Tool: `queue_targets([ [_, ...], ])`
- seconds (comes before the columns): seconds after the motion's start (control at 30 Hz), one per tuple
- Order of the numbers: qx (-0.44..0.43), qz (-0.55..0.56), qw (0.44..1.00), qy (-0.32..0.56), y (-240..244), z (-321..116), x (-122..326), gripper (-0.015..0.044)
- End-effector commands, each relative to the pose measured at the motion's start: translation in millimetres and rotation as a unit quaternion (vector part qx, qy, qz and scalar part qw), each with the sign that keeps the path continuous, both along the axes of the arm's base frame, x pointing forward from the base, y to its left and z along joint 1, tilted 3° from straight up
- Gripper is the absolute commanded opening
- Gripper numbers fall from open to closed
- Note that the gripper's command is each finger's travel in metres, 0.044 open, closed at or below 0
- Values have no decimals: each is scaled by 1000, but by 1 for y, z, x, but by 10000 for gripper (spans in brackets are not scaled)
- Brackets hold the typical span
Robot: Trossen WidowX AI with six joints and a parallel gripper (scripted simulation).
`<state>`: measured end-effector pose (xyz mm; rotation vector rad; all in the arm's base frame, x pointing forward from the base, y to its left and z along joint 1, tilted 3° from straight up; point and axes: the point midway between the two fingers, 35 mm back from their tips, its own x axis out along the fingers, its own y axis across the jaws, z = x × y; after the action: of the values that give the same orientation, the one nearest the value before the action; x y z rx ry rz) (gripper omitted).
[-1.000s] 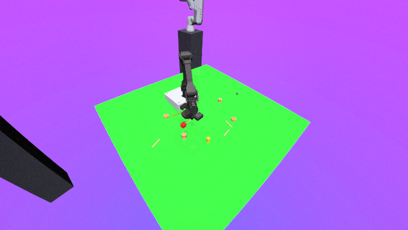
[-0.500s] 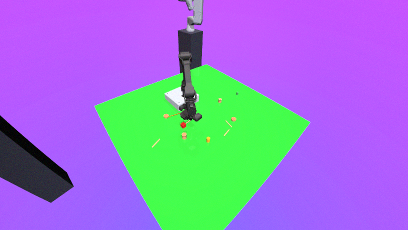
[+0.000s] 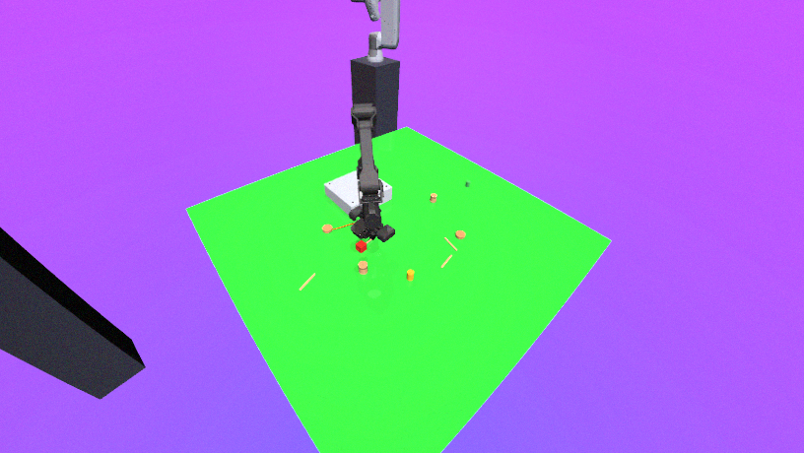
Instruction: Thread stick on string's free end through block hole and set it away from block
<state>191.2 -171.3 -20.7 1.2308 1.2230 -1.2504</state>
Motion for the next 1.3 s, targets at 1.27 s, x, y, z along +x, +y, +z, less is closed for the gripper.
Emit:
queue_targets([
  [1.27,-1,0,1000,0,-29,70,2,121],
])
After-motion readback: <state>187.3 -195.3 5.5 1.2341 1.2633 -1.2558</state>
